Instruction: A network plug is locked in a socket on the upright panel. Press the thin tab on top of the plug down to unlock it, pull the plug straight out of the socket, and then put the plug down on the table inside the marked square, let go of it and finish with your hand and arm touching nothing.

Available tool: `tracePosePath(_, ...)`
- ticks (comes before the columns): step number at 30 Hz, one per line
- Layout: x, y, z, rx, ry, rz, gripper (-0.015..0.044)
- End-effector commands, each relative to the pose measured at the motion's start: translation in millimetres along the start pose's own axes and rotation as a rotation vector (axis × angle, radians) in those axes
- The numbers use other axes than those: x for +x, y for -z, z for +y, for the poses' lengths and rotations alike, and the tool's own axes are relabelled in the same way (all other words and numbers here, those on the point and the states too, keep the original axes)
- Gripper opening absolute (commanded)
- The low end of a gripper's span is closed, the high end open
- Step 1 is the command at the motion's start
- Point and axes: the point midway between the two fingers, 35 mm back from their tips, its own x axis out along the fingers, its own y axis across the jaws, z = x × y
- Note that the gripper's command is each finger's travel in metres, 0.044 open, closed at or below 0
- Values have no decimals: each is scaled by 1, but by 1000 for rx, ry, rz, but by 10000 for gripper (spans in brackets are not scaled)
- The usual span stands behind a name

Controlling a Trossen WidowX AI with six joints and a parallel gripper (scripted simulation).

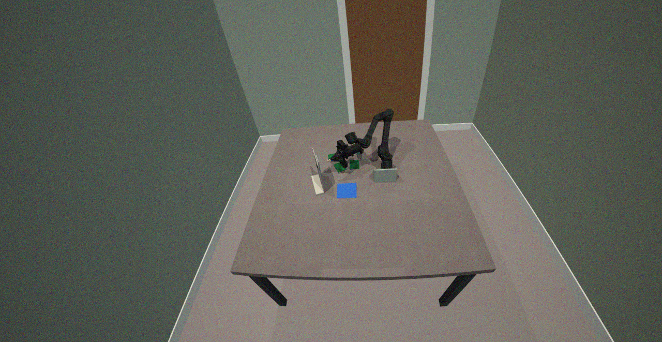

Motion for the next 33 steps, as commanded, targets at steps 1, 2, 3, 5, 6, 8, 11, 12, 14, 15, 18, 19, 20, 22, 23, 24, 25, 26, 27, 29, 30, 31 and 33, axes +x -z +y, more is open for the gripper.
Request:
tracePosePath(1,-2,1,11,2,-1,-3,0)
tracePosePath(2,-2,2,14,2,-1,-3,0)
tracePosePath(3,-3,3,16,2,-1,-2,0)
tracePosePath(5,-5,5,22,3,-1,-2,0)
tracePosePath(6,-6,6,24,3,-1,-2,0)
tracePosePath(8,-8,7,29,3,-2,-1,0)
tracePosePath(11,-11,10,37,3,-2,-1,0)
tracePosePath(12,-12,11,39,3,-3,-1,0)
tracePosePath(14,-14,13,44,4,-3,-1,0)
tracePosePath(15,-15,13,45,4,-3,-1,0)
tracePosePath(18,-14,15,44,12,8,5,0)
tracePosePath(19,-12,17,42,22,22,11,0)
tracePosePath(20,-10,20,40,34,39,19,0)
tracePosePath(22,-7,25,37,56,74,34,0)
tracePosePath(23,-5,28,35,67,92,41,0)
tracePosePath(24,-3,31,33,77,110,48,0)
tracePosePath(25,-2,33,31,87,128,54,0)
tracePosePath(26,-1,36,29,97,146,60,0)
tracePosePath(27,1,39,27,107,164,65,0)
tracePosePath(29,3,44,22,125,201,74,0)
tracePosePath(30,4,46,20,133,220,78,0)
tracePosePath(31,6,49,18,141,238,82,0)
tracePosePath(33,7,54,14,157,275,88,0)
